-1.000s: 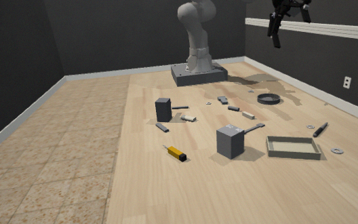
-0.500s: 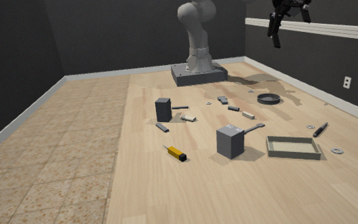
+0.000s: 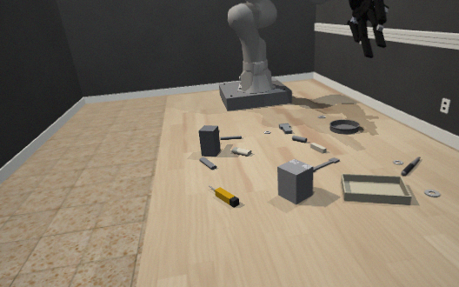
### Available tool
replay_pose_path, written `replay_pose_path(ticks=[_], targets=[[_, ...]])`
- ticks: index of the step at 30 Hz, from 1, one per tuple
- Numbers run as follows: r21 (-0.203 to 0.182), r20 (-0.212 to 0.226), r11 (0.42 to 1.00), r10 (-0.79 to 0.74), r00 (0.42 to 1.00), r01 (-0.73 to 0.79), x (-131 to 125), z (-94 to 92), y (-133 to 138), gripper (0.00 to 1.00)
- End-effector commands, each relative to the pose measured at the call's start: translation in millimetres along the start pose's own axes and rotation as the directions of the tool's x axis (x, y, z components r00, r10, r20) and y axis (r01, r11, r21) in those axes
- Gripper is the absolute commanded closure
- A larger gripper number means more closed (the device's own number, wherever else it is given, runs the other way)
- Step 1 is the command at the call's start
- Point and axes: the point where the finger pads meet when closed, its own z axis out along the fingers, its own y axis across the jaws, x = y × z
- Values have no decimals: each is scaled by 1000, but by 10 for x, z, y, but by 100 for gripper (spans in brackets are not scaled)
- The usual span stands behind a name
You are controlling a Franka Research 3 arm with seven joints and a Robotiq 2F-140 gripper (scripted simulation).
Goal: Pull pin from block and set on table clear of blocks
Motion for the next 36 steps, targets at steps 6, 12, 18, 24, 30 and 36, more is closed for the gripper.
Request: replay_pose_path(ticks=[6, 12, 18, 24, 30, 36], targets=[[0, 0, 1000, 0, 1000, 0, 0, 0, 1, 66], [0, 0, 1000, 0, 1000, 0, 0, 0, 1, 66], [0, 0, 1000, 0, 1000, 0, 0, 0, 1, 66], [0, 0, 1000, 0, 1000, 0, 0, 0, 1, 66], [0, 0, 1000, 2, 1000, -2, -4, 2, 5, 66], [-2, 2, 1000, 13, 1000, -13, -23, 11, 21, 66]])
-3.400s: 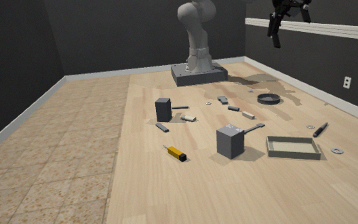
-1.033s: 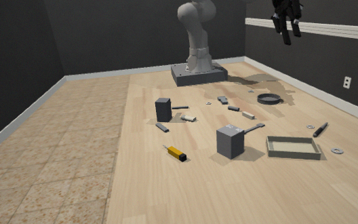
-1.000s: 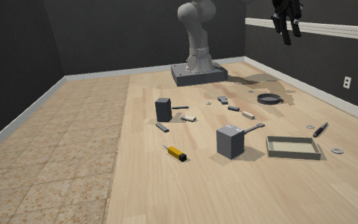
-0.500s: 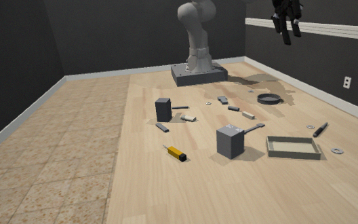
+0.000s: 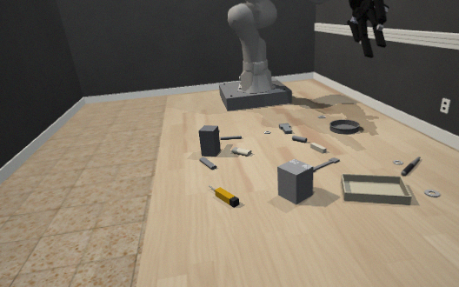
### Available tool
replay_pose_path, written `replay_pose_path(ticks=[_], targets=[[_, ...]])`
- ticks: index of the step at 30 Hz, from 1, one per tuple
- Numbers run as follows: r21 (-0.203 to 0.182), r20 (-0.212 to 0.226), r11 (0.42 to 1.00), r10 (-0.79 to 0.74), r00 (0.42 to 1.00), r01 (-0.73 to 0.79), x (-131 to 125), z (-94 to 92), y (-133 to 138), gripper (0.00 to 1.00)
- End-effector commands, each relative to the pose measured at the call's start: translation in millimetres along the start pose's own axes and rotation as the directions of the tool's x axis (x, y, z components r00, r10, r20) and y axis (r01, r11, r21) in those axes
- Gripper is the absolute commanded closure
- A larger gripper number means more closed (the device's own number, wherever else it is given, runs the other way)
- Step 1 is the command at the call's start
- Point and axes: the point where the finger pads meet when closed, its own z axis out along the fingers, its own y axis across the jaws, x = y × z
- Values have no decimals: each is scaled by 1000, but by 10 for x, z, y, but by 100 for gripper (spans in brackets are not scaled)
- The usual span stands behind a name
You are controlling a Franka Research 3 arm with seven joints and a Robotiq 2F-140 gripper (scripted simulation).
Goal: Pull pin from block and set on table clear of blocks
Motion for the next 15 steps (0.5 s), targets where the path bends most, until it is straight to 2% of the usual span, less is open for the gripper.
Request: replay_pose_path(ticks=[1, 8, 15], targets=[[-2, 1, 1000, 14, 1000, -14, -20, 14, 16, 66], [-17, -3, 998, 58, 998, -58, -138, 127, 154, 66], [-47, -31, 997, 58, 998, -60, -303, 364, 365, 66]])
